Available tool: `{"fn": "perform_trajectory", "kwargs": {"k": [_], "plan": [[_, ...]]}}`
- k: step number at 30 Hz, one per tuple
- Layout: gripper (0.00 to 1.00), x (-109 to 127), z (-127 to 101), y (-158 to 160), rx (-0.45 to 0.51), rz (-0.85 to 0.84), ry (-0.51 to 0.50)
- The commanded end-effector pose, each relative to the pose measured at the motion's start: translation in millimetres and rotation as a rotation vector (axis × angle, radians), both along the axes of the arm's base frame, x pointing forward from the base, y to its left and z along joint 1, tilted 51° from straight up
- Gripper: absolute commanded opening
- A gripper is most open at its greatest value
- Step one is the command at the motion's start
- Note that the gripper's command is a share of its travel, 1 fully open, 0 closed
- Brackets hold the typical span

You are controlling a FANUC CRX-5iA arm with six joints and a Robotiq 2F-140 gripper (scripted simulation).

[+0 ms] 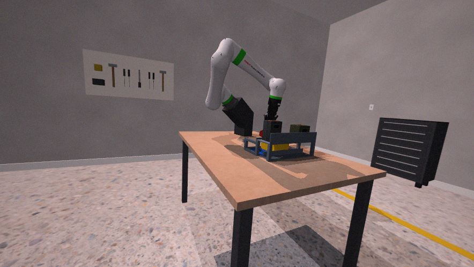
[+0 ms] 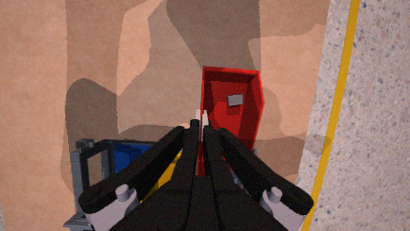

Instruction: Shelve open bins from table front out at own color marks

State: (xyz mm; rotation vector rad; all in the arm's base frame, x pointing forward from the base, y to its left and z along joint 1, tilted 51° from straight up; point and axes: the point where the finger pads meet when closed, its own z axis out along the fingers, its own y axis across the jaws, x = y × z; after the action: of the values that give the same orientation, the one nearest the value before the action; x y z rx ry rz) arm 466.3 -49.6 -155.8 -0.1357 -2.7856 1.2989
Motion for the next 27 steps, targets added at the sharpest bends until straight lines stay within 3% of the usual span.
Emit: {"fn": "perform_trajectory", "kwargs": {"k": [1, 27], "plan": [[0.00, 1.0, 0.1, 0.3, 0.000, 0.000, 0.000], [0.00, 15.7, 1.8, 1.2, 0.000, 0.000, 0.000]]}}
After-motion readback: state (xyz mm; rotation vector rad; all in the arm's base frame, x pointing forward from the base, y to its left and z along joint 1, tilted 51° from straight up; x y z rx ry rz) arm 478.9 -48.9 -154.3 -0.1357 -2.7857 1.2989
